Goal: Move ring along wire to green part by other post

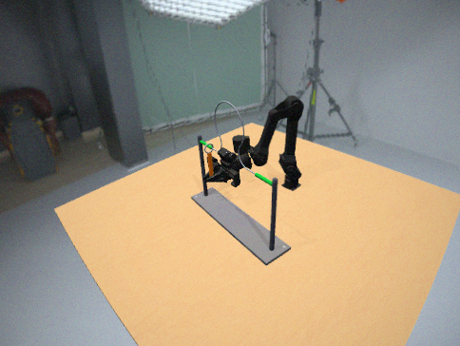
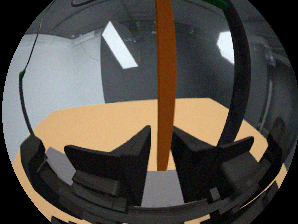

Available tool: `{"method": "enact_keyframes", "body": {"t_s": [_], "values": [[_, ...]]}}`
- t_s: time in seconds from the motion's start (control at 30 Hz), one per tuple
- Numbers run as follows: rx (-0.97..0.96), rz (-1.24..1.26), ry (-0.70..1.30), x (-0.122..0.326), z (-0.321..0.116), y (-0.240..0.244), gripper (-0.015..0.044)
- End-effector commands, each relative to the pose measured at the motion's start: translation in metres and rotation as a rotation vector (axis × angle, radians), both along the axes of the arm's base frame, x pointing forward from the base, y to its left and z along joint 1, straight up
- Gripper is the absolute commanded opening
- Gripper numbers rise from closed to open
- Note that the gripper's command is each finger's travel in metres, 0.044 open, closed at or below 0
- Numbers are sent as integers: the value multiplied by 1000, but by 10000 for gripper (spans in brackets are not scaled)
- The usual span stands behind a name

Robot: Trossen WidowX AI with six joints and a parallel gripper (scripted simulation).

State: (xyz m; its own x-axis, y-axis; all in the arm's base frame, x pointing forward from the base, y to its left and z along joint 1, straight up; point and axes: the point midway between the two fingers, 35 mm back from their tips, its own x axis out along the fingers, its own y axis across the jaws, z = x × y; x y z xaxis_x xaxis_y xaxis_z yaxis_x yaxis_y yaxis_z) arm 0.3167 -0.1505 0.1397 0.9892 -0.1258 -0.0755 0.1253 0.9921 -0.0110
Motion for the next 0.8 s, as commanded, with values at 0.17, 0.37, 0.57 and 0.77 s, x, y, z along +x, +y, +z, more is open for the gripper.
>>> {"method": "enact_keyframes", "body": {"t_s": [0.17, 0.37, 0.57, 0.77], "values": [[0, 0, 0, 0, 0, 0, -150], [0, 0, 0, 0, 0, 0, -150], [0, 0, 0, 0, 1, 0, -150], [0, 0, -3, 0, 8, -2, -150]]}}
